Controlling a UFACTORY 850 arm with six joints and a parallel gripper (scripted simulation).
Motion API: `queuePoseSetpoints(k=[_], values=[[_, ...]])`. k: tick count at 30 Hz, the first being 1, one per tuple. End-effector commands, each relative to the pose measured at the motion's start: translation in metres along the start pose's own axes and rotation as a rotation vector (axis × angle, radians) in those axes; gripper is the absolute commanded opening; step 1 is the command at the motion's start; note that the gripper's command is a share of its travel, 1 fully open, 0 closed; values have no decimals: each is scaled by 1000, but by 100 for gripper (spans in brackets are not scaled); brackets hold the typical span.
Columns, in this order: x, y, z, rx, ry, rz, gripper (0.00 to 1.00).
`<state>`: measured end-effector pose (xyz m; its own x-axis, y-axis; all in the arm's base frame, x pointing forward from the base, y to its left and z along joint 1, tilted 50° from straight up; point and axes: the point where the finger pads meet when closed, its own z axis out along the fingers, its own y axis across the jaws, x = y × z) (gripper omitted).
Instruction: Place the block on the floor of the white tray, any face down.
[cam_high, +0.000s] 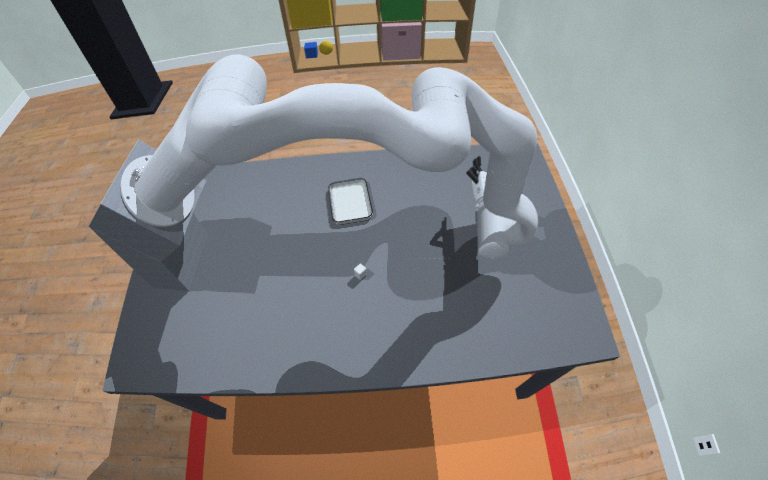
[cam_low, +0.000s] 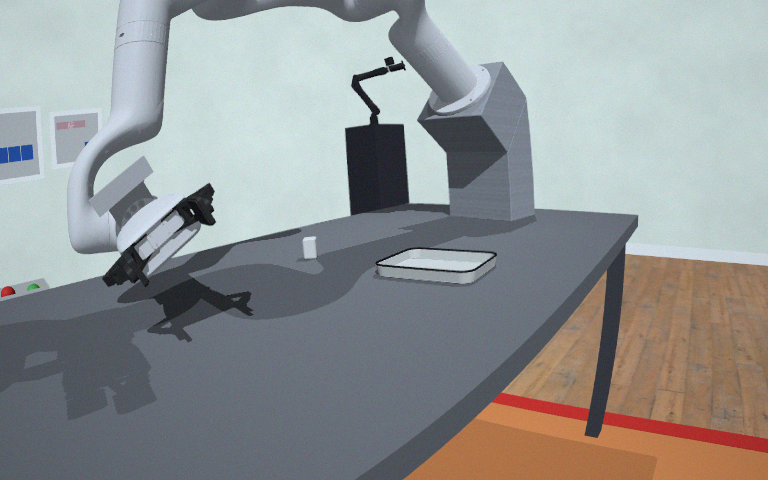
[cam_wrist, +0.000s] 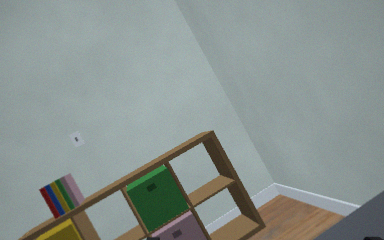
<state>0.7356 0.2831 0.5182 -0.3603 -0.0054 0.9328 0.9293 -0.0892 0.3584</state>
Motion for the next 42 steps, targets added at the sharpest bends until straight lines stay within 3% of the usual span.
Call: queuePoseSetpoints(k=[1,17,18,23,31,34,38,40,41,42], values=[[2,0,0,0,1,-2,100],[2,0,0,0,1,-2,100],[2,0,0,0,1,-2,50],[-2,-3,-5,-14,-19,-1,50],[-26,-36,-44,-110,-165,12,50],[-26,-36,-44,-110,-165,12,50],[-48,-66,-79,-191,-296,25,50],[-48,-66,-79,-191,-296,25,50],[-57,-80,-93,-221,-351,32,50],[-57,-80,-93,-221,-351,32,50]])
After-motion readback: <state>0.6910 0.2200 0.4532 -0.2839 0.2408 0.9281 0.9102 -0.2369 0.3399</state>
